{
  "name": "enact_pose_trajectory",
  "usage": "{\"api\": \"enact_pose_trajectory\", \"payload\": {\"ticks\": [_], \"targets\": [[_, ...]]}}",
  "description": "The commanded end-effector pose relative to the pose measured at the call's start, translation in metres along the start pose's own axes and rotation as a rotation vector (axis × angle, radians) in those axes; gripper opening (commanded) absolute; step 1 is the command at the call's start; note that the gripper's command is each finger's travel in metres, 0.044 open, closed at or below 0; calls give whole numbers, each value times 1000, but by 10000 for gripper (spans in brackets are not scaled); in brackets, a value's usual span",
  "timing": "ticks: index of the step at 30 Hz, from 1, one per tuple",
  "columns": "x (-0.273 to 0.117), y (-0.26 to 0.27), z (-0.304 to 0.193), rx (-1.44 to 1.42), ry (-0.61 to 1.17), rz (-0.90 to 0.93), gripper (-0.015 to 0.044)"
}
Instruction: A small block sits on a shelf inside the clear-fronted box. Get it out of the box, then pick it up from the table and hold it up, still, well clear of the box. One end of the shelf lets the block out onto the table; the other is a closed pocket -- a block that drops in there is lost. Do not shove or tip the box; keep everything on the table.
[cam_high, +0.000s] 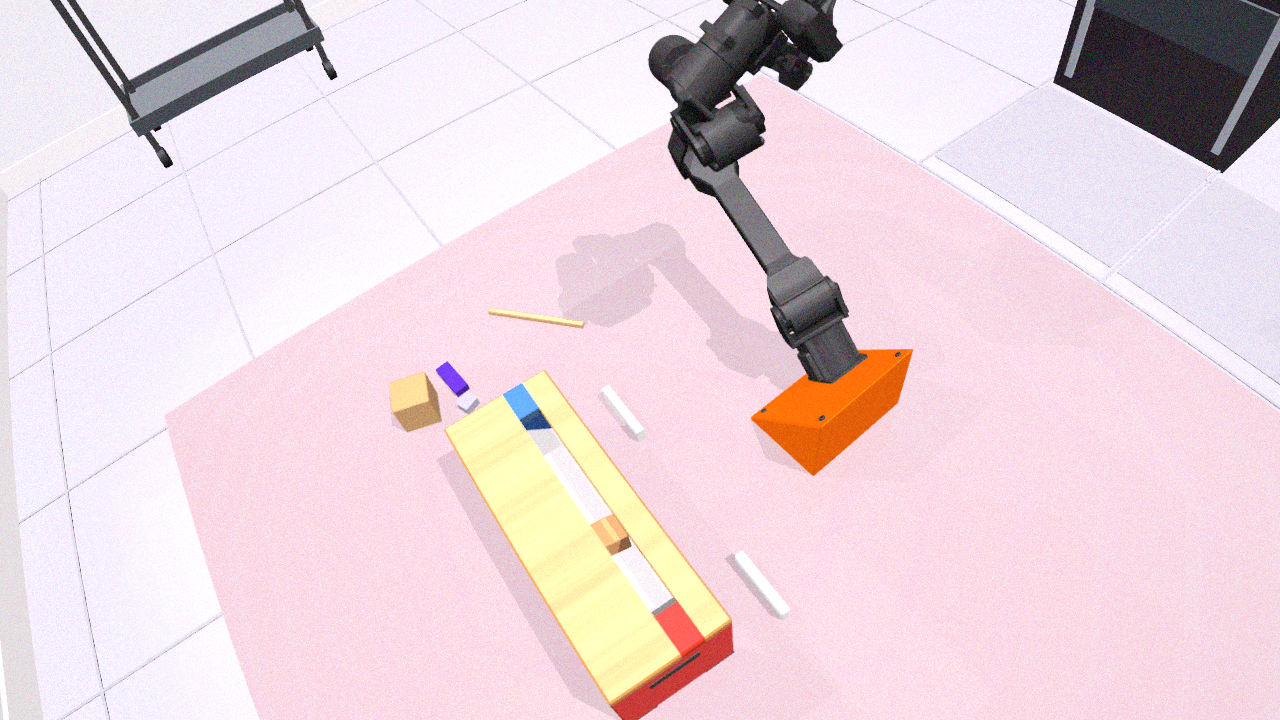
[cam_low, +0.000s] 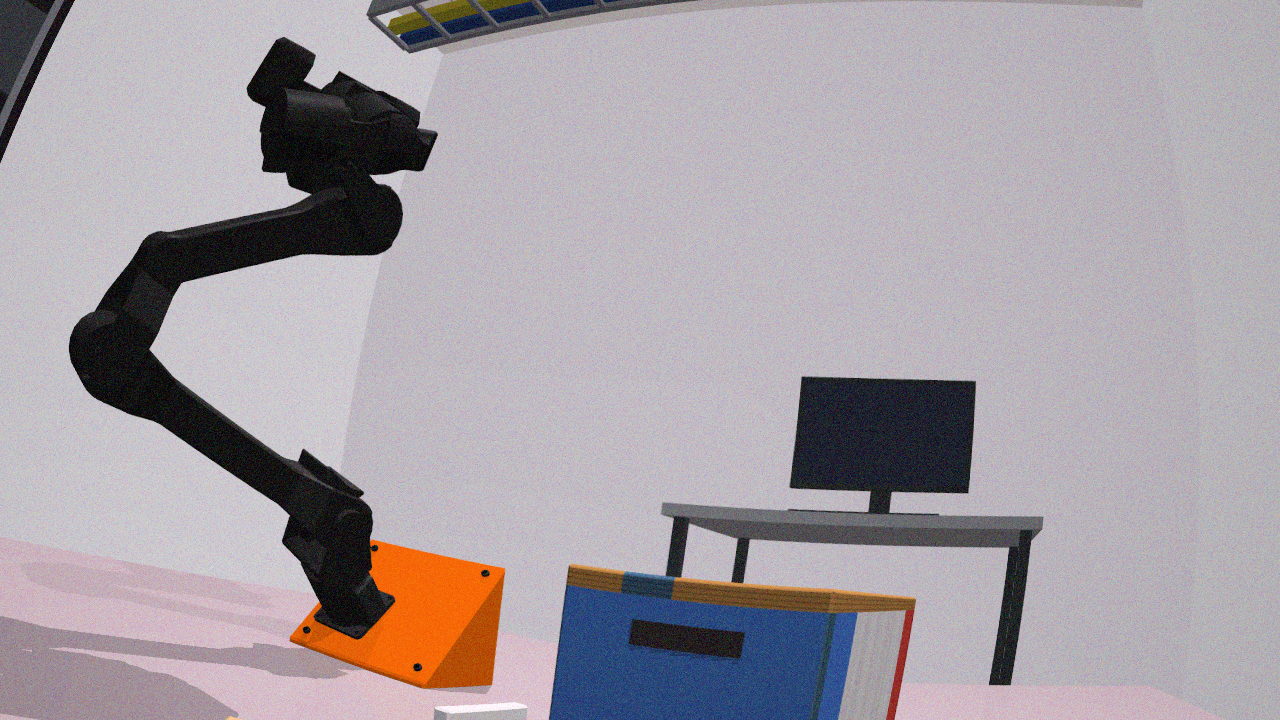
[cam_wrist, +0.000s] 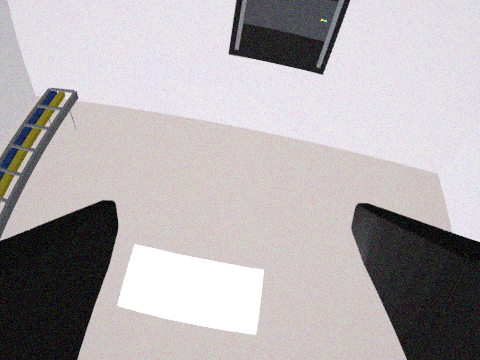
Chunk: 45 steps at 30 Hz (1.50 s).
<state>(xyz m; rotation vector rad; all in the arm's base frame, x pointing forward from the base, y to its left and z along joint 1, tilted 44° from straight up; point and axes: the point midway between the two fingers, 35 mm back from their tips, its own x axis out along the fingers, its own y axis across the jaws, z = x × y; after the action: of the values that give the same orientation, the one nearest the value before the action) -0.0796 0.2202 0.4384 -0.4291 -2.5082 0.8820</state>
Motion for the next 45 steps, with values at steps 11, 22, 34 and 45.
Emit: {"api": "enact_pose_trajectory", "payload": {"ticks": [11,22,34,45], "targets": [[-28,93,-91,454,426,170,400],[-122,234,-142,972,989,468,400],[-258,336,-95,1375,1560,896,400],[-370,348,-3,1584,2058,1447,400]]}}
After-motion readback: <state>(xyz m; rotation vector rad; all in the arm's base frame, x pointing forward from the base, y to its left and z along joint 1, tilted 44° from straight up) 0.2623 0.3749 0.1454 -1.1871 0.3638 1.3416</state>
